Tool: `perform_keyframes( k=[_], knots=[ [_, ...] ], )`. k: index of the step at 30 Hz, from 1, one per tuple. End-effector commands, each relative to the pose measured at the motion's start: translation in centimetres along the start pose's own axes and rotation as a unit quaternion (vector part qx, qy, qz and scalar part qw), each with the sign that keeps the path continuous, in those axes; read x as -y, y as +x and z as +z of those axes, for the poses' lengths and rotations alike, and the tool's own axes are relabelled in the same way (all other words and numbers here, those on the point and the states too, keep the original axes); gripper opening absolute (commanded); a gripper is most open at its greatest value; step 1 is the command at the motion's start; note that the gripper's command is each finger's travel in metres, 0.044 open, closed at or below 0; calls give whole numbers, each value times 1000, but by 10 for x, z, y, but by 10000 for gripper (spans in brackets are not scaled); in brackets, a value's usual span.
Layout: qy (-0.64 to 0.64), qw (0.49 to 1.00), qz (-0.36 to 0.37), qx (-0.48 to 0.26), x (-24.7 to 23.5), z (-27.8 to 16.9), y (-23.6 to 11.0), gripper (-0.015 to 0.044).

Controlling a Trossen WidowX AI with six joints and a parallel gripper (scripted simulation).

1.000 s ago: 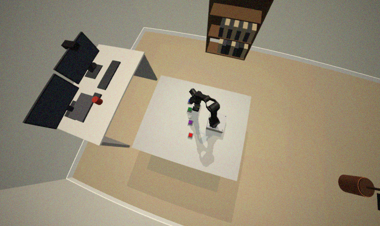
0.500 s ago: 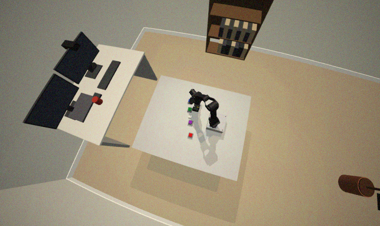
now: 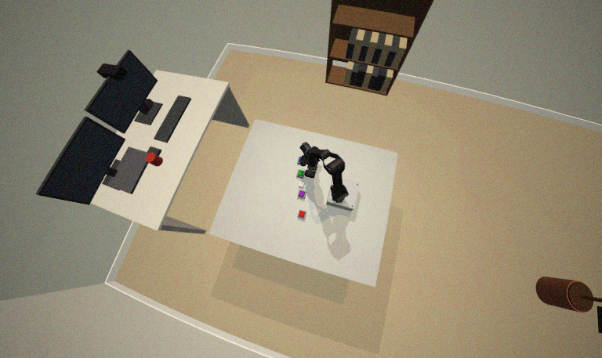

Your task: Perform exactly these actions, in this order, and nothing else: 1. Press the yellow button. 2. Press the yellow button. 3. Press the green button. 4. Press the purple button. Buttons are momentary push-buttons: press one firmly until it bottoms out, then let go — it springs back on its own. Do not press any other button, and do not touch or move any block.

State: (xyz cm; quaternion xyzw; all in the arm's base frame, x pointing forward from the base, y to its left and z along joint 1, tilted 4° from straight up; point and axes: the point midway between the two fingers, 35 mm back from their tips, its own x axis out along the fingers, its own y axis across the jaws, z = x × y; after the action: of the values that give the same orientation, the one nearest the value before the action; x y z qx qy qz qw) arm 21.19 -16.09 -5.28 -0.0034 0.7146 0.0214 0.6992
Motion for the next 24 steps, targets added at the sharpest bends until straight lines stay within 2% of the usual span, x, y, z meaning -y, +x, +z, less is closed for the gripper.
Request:
perform_keyframes(
  k=[1,14,18,24],
  knots=[
    [3,1000,6,-4,-3,-2,4,20],
    [3,1000,6,-4,-3,-2,4,20],
    [3,1000,6,-4,-2,-1,-29,20],
    [3,1000,6,-4,-2,-2,-30,20]
  ],
)
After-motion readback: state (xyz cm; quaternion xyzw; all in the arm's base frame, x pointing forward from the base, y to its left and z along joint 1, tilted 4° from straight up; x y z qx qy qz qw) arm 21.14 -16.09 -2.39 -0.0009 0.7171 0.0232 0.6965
